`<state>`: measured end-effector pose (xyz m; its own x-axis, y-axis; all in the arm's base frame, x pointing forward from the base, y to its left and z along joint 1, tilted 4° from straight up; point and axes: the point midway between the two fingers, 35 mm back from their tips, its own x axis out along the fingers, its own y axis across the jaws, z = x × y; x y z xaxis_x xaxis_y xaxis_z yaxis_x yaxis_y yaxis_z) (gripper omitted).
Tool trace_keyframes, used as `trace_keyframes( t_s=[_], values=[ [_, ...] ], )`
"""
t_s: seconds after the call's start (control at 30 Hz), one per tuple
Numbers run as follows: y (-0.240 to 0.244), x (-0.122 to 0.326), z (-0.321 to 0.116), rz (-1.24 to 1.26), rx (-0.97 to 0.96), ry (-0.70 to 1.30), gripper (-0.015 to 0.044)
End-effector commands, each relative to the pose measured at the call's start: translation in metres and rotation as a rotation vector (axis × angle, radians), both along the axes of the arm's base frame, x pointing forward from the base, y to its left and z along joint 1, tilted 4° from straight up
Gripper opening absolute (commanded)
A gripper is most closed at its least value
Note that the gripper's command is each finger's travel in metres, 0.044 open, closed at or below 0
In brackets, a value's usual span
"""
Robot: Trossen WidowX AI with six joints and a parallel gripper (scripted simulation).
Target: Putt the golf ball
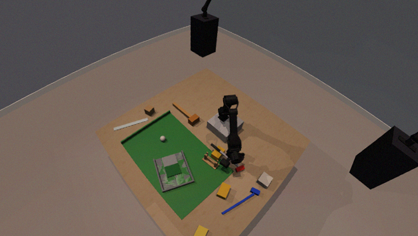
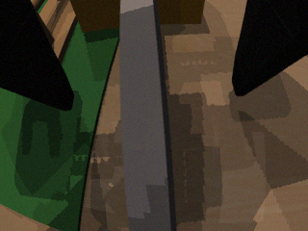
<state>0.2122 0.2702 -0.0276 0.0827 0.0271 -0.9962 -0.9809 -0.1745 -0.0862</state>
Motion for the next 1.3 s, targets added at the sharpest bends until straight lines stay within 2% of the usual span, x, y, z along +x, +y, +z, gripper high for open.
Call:
trace_keyframes(
  t_s=[0.0,0.43,0.53,0.7,1.1,1.27],
  values=[
    [0.000,0.000,0.001,0.000,0.001,-0.001,0.0361],
    [0.000,0.000,0.001,0.000,0.001,-0.001,0.0020],
    [0.000,0.000,0.001,0.000,0.001,-0.001,0.0000],
    [0.001,0.000,0.005,0.000,0.001,-0.001,0.0000],
    [0.002,-0.008,0.095,0.000,0.002,0.000,0.0000],
    [0.001,-0.009,0.100,0.000,0.002,0.000,0.0000]
  ],
)
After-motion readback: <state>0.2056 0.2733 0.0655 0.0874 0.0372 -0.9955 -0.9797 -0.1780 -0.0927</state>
